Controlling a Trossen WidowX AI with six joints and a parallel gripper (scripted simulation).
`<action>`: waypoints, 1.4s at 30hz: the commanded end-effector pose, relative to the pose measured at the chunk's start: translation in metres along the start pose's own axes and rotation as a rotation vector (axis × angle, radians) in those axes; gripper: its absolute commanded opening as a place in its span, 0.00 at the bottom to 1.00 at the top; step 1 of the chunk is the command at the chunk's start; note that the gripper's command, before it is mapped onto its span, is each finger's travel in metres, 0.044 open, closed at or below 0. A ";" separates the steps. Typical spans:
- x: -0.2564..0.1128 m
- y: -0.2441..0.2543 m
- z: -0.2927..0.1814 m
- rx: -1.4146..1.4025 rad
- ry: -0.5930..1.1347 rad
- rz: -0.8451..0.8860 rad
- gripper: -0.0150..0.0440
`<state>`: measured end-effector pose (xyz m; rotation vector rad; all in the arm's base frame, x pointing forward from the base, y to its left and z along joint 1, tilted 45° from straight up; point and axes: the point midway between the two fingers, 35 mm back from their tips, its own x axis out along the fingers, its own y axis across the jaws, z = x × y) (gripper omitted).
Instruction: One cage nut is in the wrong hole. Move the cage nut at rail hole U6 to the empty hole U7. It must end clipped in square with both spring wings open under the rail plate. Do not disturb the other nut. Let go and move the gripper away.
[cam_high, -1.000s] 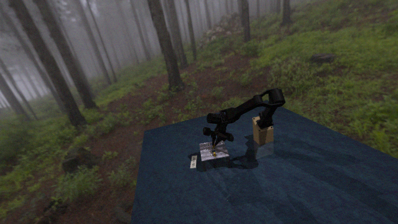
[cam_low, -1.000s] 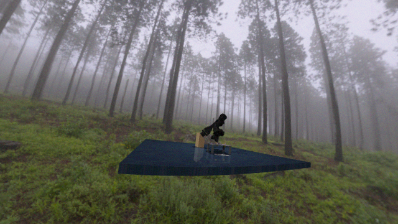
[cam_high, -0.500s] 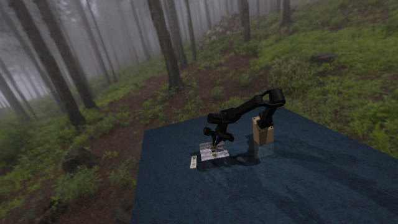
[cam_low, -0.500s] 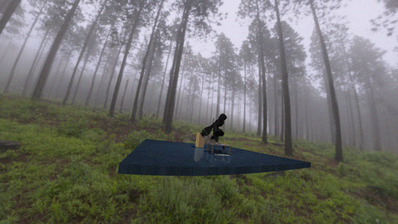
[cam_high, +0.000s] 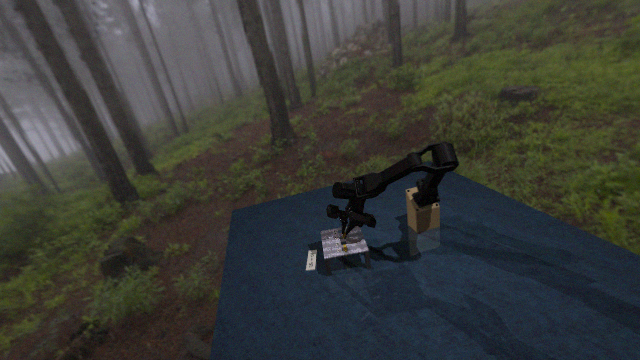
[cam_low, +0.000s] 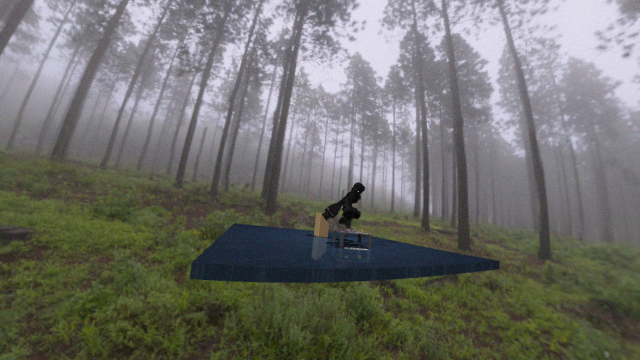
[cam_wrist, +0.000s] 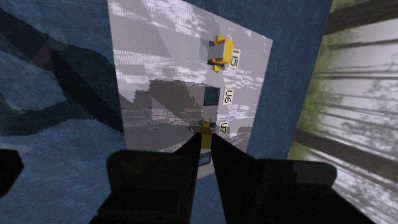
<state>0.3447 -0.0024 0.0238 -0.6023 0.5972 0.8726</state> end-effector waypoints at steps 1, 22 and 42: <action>0.000 0.000 0.001 -0.003 -0.003 0.006 0.30; 0.000 -0.002 0.002 -0.004 -0.002 0.023 0.30; 0.000 -0.002 0.002 -0.004 -0.002 0.039 0.30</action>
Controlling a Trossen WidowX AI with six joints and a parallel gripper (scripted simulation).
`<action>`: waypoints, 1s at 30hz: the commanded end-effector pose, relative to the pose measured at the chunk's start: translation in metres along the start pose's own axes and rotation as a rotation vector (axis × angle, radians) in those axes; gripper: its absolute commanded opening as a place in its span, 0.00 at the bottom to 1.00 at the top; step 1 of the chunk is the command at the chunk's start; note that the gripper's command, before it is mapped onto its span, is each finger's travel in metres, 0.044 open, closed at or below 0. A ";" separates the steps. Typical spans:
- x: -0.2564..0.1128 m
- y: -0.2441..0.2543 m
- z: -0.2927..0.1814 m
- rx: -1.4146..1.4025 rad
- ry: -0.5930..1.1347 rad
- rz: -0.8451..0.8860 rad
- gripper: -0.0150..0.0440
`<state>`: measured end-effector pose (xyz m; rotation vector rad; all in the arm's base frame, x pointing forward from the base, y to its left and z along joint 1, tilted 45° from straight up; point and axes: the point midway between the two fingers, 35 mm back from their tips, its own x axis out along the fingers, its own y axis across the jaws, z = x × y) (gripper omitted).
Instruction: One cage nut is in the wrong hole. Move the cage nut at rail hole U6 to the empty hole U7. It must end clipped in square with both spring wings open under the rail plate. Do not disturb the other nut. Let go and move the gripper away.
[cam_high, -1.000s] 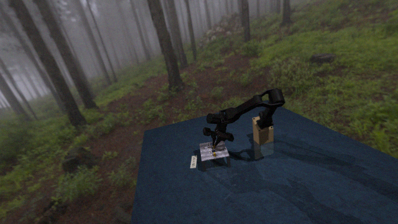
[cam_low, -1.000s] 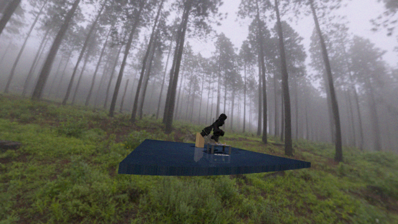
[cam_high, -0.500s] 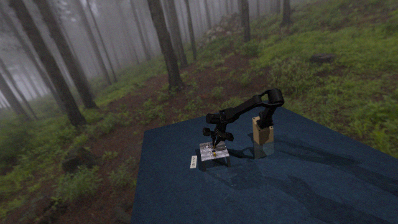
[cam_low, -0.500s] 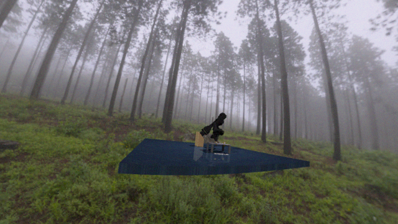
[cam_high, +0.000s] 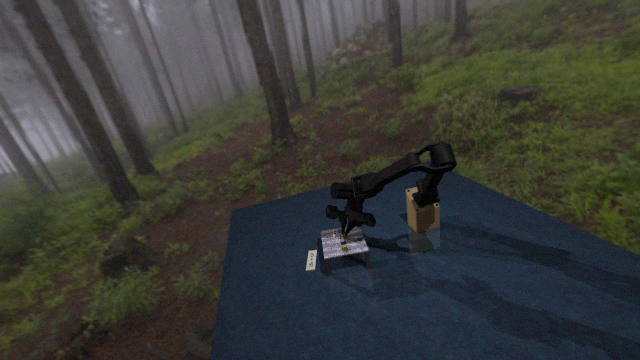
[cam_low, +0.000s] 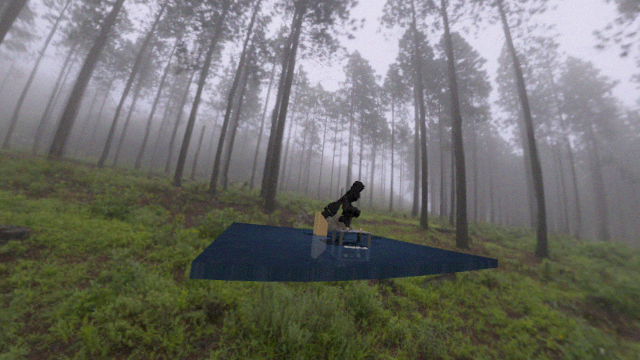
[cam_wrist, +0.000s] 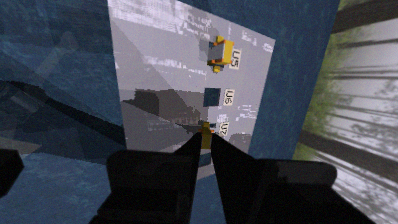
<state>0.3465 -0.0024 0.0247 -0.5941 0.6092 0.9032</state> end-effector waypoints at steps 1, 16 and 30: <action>0.000 -0.001 0.001 -0.004 -0.003 0.008 0.30; 0.000 -0.002 0.001 -0.005 -0.003 0.025 0.30; 0.000 -0.003 0.001 -0.005 -0.002 0.040 0.30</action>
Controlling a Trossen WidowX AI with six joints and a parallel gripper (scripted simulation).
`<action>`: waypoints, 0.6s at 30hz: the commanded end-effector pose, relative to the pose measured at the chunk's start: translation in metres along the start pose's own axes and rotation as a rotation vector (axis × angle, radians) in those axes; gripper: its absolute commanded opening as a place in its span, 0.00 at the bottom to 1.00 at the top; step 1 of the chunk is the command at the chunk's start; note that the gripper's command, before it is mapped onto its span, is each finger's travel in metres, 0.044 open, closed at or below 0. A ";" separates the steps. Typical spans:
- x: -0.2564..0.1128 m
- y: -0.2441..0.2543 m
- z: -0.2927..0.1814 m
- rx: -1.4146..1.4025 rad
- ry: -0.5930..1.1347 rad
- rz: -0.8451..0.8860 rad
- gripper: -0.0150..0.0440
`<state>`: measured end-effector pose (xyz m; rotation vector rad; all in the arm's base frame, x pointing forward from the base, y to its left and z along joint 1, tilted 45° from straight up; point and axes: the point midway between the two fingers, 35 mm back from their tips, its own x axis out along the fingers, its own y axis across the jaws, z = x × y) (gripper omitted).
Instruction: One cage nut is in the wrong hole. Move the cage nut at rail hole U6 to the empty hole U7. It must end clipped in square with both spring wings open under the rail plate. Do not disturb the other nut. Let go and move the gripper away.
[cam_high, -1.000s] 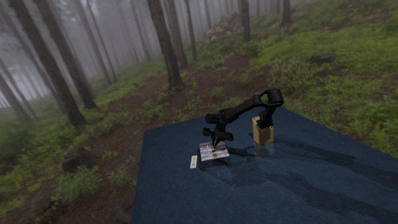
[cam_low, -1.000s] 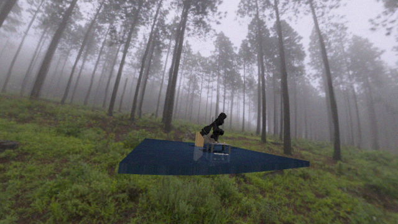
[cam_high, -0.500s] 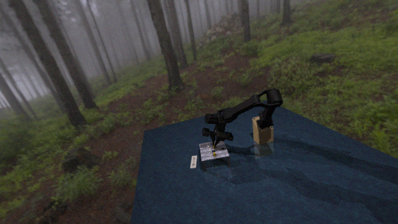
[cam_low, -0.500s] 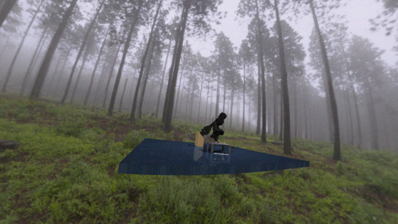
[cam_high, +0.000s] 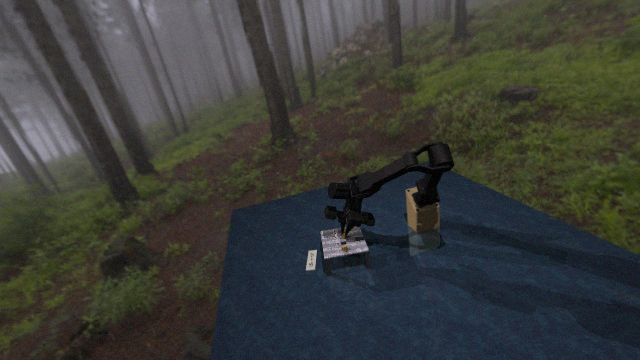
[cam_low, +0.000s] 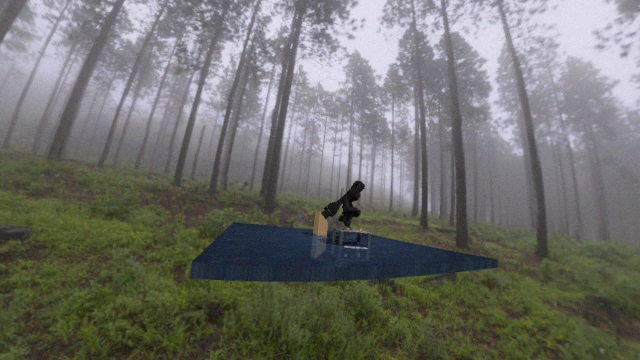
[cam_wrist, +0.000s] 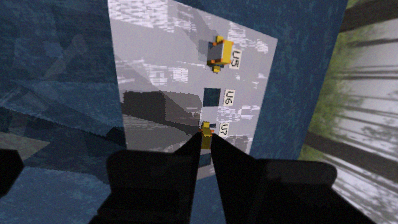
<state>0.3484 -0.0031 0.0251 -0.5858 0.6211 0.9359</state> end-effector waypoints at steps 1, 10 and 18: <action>0.000 -0.001 0.001 -0.005 -0.003 0.007 0.30; 0.000 -0.002 0.001 -0.005 -0.003 0.022 0.30; 0.000 -0.002 0.001 -0.006 -0.003 0.030 0.30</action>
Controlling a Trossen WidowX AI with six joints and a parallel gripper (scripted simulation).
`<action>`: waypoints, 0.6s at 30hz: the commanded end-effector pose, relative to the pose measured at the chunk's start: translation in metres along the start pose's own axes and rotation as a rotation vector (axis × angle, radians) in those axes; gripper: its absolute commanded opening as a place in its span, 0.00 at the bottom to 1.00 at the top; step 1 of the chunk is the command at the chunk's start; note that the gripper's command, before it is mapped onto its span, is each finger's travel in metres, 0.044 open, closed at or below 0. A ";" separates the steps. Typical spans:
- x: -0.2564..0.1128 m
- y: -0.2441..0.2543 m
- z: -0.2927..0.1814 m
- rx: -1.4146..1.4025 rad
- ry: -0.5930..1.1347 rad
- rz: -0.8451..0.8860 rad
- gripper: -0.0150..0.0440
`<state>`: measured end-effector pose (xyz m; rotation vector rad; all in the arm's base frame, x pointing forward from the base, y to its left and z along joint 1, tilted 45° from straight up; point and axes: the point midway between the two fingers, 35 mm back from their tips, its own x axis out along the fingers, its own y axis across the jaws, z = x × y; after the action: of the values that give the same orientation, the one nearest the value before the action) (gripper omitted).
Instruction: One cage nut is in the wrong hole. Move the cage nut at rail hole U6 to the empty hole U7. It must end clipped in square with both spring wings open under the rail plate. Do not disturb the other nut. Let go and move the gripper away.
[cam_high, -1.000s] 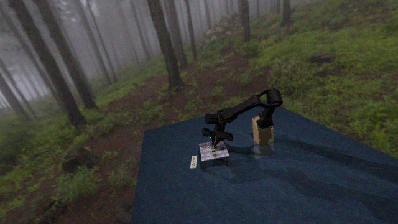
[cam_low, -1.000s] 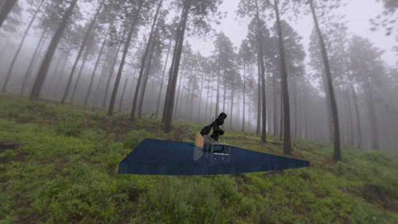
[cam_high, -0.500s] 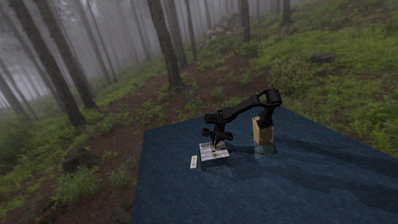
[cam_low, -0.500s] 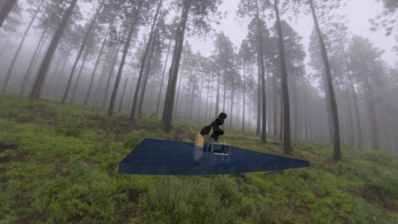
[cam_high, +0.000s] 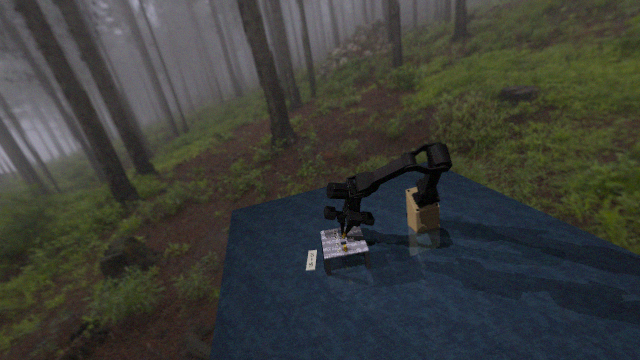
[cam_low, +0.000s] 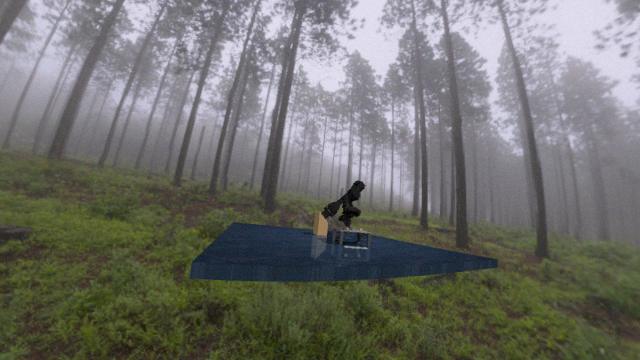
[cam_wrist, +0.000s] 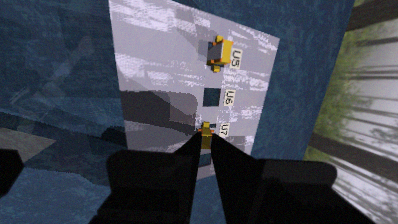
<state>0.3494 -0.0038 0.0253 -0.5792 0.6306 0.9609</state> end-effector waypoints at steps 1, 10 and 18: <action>0.000 -0.001 0.001 -0.005 -0.003 0.004 0.30; 0.000 -0.002 0.001 -0.006 -0.003 0.018 0.30; 0.000 -0.002 0.001 -0.006 -0.003 0.028 0.30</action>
<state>0.3504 -0.0042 0.0255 -0.5737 0.6387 0.9835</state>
